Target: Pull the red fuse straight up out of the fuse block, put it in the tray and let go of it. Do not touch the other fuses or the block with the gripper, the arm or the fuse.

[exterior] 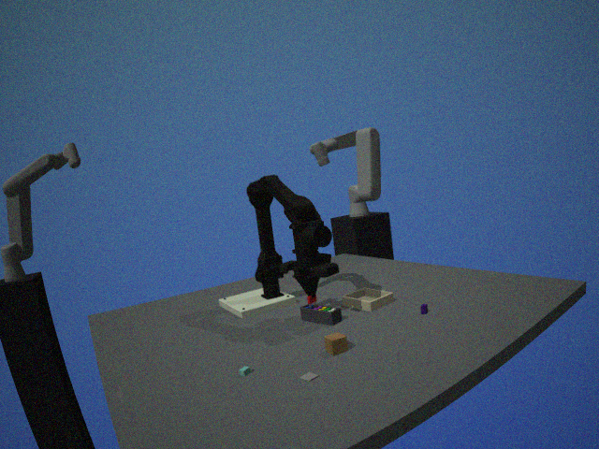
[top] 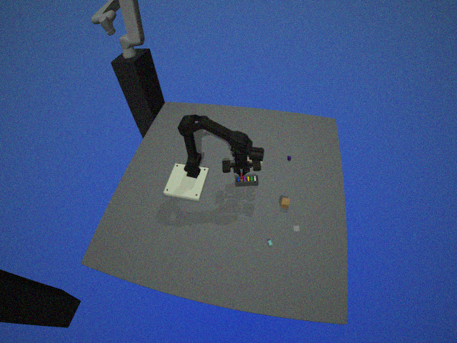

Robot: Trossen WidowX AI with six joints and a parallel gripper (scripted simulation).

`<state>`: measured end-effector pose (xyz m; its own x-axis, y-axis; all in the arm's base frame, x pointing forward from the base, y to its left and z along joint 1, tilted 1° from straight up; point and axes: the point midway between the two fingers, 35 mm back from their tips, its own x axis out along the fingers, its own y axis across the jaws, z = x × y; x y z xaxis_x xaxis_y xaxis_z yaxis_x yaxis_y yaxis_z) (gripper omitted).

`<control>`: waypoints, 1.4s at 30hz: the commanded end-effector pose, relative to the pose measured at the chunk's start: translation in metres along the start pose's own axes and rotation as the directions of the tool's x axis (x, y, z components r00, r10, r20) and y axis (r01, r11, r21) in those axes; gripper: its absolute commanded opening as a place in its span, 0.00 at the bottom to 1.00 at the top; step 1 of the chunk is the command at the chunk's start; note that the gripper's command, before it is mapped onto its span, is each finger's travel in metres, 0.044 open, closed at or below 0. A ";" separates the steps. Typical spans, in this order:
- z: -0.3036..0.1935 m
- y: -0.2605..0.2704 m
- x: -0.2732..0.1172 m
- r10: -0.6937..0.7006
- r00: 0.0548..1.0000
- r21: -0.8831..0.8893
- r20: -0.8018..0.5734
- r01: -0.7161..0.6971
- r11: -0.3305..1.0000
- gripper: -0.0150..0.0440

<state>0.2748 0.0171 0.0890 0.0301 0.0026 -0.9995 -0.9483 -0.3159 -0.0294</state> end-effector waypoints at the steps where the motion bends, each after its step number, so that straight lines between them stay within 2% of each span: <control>1: -0.001 0.000 -0.004 -0.003 1.000 -0.002 -0.004 0.003 1.000 0.25; 18: 0.002 -0.002 -0.024 -0.003 1.000 -0.002 -0.004 0.003 1.000 0.25; 42: 0.122 -0.061 -0.027 -0.007 1.000 -0.002 0.006 0.007 1.000 0.25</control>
<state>0.2938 0.1384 0.1187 0.0396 0.0149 -0.9991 -0.9461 -0.3212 -0.0423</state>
